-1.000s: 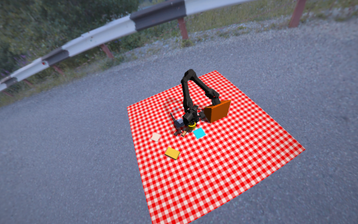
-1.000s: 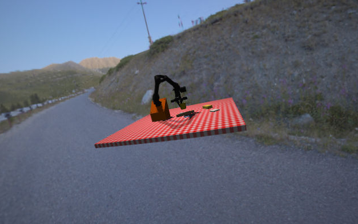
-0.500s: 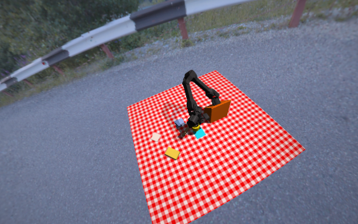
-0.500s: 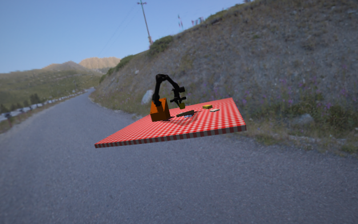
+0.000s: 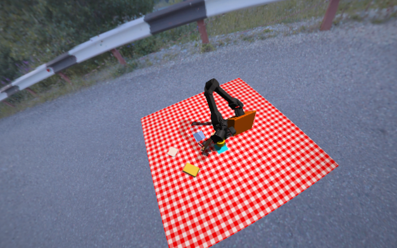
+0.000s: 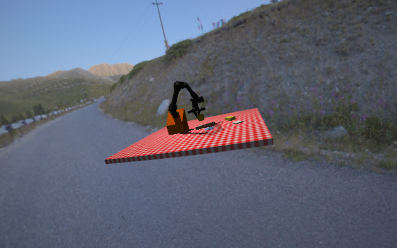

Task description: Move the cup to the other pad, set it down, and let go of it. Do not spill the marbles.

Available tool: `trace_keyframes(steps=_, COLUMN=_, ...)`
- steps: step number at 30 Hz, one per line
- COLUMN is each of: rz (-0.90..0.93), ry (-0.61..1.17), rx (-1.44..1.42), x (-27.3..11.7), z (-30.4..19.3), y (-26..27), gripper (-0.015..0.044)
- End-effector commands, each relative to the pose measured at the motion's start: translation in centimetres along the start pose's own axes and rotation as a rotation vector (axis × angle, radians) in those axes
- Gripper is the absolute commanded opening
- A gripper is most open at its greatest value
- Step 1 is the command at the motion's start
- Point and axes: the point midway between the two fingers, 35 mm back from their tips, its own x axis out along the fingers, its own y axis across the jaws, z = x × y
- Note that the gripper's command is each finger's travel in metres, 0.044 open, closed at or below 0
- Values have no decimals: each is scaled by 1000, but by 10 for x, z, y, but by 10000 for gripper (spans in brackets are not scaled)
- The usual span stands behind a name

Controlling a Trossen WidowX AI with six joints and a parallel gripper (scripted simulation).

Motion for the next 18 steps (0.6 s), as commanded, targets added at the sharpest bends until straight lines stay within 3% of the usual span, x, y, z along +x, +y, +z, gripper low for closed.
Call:
trace_keyframes(steps=1, rz=-5, ry=3, rx=1, x=4, z=-3, y=-3, gripper=0)
trace_keyframes(steps=18, rz=-4, ry=2, rx=1, x=28, z=-3, y=-2, gripper=0)
